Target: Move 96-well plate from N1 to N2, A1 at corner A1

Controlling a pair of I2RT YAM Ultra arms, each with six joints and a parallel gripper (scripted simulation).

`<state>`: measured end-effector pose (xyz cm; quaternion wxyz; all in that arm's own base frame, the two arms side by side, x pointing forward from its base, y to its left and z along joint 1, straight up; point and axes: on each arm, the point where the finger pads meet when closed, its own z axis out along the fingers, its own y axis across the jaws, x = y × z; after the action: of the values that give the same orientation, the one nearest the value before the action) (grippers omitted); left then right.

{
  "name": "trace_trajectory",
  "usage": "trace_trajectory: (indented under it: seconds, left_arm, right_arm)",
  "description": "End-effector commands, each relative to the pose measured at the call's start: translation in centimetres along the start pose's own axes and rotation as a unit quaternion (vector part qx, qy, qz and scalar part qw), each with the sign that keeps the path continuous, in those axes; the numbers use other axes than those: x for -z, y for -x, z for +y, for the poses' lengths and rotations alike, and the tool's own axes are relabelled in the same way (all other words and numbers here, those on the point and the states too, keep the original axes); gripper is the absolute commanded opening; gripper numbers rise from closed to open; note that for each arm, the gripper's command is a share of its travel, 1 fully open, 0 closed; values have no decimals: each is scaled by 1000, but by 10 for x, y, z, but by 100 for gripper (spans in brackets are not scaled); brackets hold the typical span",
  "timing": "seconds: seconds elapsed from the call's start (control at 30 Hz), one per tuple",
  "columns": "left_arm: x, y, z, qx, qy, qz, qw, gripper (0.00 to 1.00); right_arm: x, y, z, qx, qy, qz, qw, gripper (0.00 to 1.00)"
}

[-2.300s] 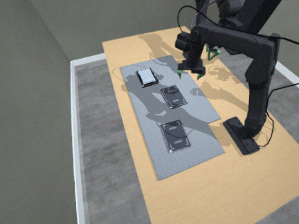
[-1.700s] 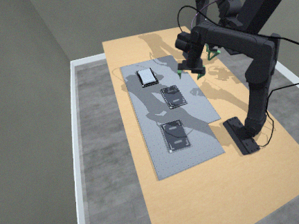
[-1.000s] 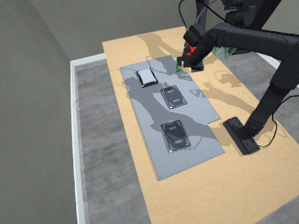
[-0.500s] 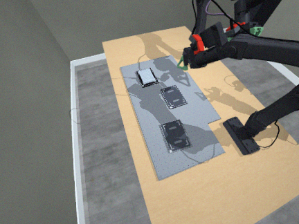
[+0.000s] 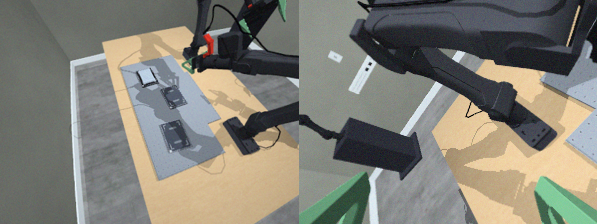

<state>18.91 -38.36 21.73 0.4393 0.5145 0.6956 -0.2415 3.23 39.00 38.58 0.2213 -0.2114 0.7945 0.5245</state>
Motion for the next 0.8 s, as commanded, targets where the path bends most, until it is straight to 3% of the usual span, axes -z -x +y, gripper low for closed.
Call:
trace_trajectory:
  seconds: [0.0, 0.17, 0.43, 0.5, 0.63, 0.77]
  left_arm:
    - [11, 24, 12, 32, 26, -68, 997, 100]
    - [22, 23, 11, 53, 28, -97, 993, 100]
    - [30, 16, 12, 68, 30, -108, 991, 100]
    - [30, 16, 12, 68, 30, -108, 991, 100]
    - [30, 14, 12, 63, 30, -106, 992, 100]
    - [30, 15, 12, 63, 31, -106, 992, 100]
  right_arm:
    - [0, 39, 34, 77, 55, -61, 994, 100]
    - [4, 75, 54, 159, 85, -117, 977, 100]
    - [19, 146, 53, 282, 97, -202, 933, 100]
    - [19, 146, 53, 282, 97, -202, 933, 100]
    - [39, 201, 19, 292, 56, -254, 920, 100]
    - [52, 248, -47, 271, -25, -288, 918, 100]
